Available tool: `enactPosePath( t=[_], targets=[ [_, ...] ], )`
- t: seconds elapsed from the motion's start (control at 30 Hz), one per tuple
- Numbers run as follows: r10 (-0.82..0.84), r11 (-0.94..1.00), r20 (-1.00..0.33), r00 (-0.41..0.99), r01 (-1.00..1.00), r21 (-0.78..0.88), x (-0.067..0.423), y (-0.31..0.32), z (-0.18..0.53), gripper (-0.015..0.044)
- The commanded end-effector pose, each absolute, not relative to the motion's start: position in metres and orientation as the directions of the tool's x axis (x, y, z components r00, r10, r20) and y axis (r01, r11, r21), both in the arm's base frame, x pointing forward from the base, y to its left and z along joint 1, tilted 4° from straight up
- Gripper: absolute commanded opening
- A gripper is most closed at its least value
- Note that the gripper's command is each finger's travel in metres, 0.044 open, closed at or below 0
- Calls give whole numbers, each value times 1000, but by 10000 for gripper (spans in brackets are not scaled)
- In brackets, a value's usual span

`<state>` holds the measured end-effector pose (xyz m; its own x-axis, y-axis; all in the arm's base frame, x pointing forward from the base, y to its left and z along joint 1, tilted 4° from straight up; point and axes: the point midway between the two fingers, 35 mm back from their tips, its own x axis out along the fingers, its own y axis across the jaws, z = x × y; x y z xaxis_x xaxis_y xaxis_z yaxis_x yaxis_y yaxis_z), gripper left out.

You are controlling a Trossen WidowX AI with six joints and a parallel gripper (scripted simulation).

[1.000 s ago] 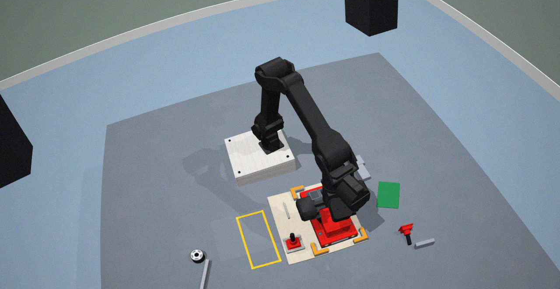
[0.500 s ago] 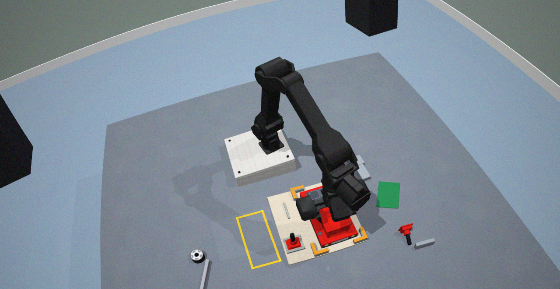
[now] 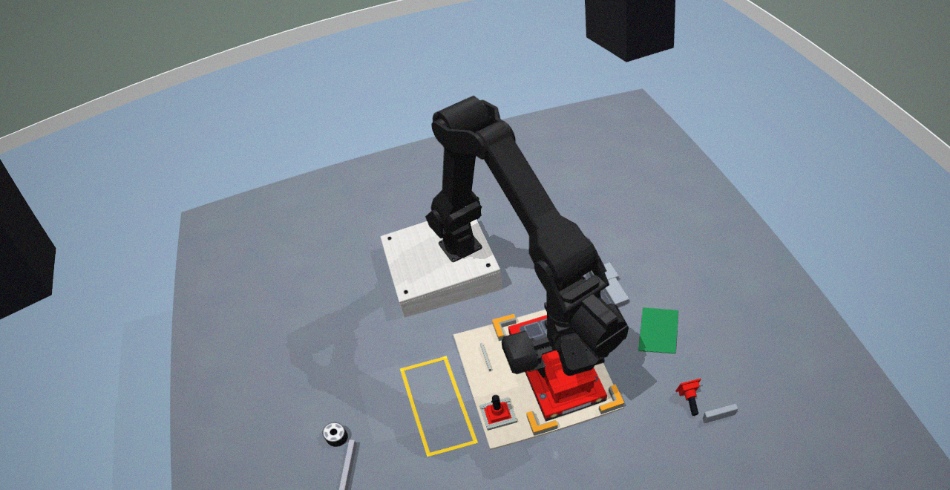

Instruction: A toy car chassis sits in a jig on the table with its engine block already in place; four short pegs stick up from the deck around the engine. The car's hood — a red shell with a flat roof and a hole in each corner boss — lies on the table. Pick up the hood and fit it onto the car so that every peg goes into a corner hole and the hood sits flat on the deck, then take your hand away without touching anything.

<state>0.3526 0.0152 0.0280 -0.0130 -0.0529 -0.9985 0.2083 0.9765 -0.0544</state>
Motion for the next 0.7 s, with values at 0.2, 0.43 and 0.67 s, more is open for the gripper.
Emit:
enactPosePath(
  t=[0.2, 0.43, 0.67],
  targets=[
    [-53, 977, -999, -12, 208, -54, 352, 15, 26, 0],
    [-53, 977, -999, -12, 208, -54, 352, 15, 22, 0],
    [-53, 977, -999, -12, 208, -54, 352, 15, 19, 0]
  ],
)
